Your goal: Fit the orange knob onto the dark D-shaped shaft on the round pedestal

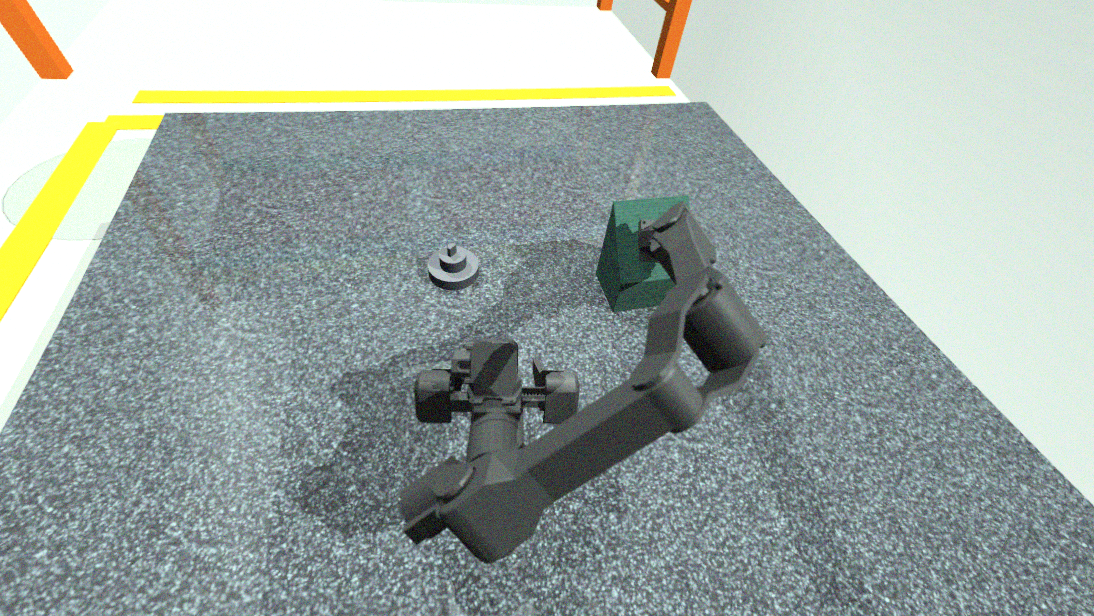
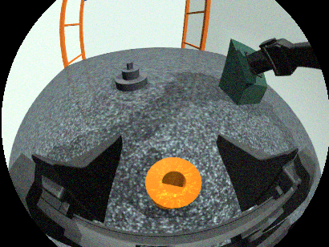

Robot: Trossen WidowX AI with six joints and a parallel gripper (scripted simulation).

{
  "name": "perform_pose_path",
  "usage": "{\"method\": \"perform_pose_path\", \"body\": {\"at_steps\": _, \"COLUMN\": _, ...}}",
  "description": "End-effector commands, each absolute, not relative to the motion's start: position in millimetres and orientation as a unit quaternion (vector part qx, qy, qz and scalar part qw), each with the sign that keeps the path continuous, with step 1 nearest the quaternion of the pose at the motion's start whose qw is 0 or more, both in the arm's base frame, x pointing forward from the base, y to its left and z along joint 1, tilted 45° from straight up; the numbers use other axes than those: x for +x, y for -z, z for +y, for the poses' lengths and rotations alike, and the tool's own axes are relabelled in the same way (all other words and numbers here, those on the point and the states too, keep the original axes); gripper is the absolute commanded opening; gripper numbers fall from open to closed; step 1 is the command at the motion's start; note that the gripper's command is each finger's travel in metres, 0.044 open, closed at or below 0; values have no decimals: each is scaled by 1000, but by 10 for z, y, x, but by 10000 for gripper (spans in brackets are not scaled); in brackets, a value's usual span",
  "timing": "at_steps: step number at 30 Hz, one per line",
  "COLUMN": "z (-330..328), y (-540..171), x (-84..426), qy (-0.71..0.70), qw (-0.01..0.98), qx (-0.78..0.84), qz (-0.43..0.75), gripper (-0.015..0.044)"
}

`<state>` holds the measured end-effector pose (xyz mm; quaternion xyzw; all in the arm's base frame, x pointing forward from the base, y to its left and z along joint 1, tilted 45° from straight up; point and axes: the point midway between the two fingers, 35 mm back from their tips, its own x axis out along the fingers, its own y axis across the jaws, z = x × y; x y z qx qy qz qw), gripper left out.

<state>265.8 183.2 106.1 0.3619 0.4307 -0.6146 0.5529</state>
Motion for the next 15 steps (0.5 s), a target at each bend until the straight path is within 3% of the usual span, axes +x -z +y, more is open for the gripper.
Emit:
{"method": "perform_pose_path", "body": {"at_steps": 1, "z": 1498, "y": -1405, "x": 2696, "qy": 592, "qw": 563, "qx": 389, "qz": 426, "gripper": 440}}
{"method": "perform_pose_path", "body": {"at_steps": 12, "z": 1347, "y": -1525, "x": 2678, "qy": 584, "qw": 561, "qx": 401, "qz": 429, "gripper": 440}}
{"method": "perform_pose_path", "body": {"at_steps": 15, "z": 1315, "y": -1436, "x": 2627, "qy": 569, "qw": 478, "qx": 444, "qz": 501, "gripper": 440}}
